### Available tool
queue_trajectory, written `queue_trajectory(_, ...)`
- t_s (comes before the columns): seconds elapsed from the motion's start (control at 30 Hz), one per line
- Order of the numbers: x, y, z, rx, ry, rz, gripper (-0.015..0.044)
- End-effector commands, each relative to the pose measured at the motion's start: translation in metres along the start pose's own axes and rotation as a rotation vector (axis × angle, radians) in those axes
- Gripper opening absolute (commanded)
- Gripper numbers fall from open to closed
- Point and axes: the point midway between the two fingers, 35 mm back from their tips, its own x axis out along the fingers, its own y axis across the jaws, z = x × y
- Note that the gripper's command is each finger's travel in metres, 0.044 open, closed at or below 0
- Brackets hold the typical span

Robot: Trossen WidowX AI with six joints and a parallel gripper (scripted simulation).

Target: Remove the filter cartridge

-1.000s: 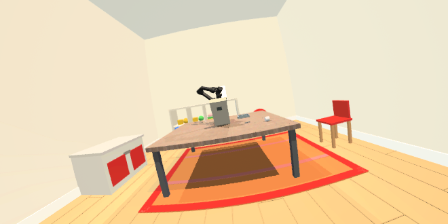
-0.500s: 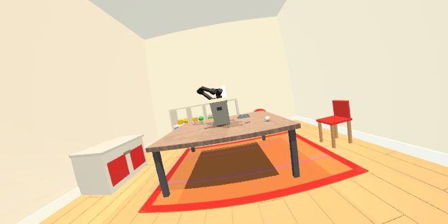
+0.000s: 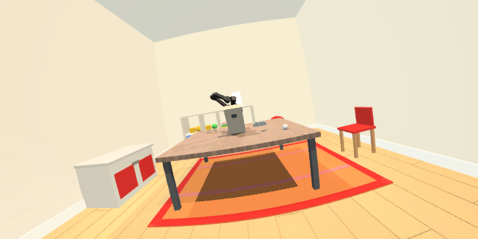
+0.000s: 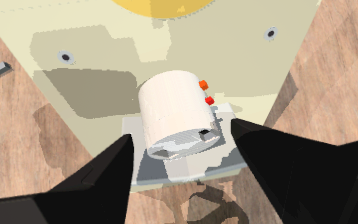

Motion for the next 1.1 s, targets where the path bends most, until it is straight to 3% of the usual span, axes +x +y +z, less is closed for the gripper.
queue_trajectory(0.0,0.005,0.000,-0.001,-0.006,0.002,0.003,0.0305)
queue_trajectory(0.67,0.006,-0.001,0.000,0.000,-0.001,-0.003,0.0191)
queue_trajectory(0.9,0.003,-0.001,0.008,-0.001,-0.001,-0.002,0.0008)
queue_trajectory(1.07,-0.004,-0.001,0.022,-0.002,-0.001,-0.002,0.0000)
